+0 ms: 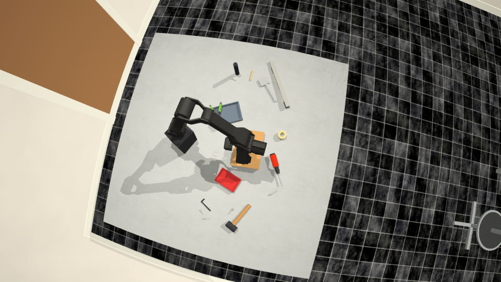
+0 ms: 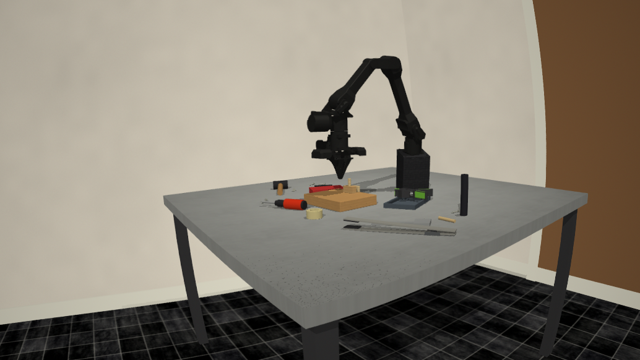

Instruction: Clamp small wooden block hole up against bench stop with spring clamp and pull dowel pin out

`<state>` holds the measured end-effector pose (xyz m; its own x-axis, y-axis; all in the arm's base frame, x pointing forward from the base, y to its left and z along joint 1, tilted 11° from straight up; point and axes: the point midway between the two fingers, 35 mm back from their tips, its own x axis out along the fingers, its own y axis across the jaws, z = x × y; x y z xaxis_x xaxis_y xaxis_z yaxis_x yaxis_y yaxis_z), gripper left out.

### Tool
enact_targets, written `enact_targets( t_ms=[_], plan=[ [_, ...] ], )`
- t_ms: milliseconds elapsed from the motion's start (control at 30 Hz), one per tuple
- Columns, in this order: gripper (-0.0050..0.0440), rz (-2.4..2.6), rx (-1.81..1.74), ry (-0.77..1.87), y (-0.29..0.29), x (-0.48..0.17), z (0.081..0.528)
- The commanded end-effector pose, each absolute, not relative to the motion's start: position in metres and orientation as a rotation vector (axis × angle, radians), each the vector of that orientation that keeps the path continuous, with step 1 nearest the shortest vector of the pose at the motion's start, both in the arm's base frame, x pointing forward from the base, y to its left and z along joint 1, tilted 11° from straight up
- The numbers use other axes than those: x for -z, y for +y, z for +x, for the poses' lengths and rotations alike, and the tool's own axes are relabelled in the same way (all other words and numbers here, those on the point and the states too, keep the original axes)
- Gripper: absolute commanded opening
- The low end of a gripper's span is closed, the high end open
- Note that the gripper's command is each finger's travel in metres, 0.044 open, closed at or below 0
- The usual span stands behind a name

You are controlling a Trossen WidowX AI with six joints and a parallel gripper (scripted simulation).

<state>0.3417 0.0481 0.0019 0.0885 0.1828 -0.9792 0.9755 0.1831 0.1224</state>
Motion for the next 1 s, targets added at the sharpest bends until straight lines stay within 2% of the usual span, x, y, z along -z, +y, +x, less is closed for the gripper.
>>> enact_targets(
  t_ms=[0,967],
  plan=[
    [0.0000,1.228,0.920,1.353,0.049,0.012,0.338],
    [0.0000,1.228,0.920,1.353,0.055,0.042,0.338]
  ],
)
